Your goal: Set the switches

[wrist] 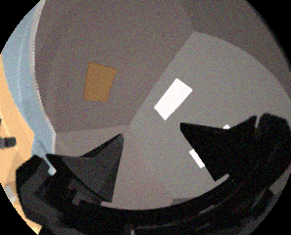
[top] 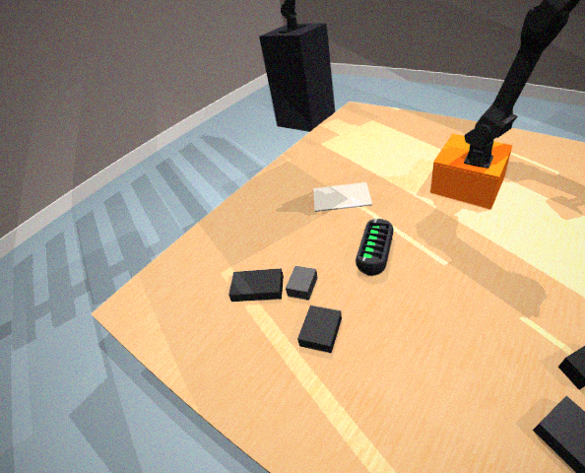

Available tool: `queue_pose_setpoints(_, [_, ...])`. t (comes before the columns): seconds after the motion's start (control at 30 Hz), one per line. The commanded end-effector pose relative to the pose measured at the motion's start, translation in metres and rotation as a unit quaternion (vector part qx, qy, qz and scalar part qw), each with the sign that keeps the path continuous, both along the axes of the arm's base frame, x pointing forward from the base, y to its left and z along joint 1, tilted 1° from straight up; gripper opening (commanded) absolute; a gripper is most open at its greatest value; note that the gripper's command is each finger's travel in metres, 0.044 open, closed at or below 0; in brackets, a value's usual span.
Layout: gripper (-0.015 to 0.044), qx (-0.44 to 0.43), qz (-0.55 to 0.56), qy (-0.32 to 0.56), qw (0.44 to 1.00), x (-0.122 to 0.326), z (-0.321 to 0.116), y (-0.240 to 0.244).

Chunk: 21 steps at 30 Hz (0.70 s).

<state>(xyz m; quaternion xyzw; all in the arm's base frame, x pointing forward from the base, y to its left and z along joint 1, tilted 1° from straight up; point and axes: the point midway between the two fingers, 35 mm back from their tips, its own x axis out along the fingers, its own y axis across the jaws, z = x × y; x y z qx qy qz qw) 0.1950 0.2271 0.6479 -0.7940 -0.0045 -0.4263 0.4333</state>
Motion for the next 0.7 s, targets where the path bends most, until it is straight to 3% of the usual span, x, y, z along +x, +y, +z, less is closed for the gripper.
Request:
queue_pose_setpoints(0.0, [0.0374, 0.000, 0.000, 0.000, 1.000, 0.000, 0.000, 0.000])
queue_pose_setpoints(0.2, [0.0216, -0.027, -0.017, 0.002, 0.999, 0.010, 0.000, 0.006])
queue_pose_setpoints(0.47, [0.0006, -0.182, -0.104, 0.030, 0.977, 0.075, -0.011, 0.032])
queue_pose_setpoints(0.67, [0.0000, -0.283, -0.152, 0.063, 0.945, 0.130, -0.029, 0.042])
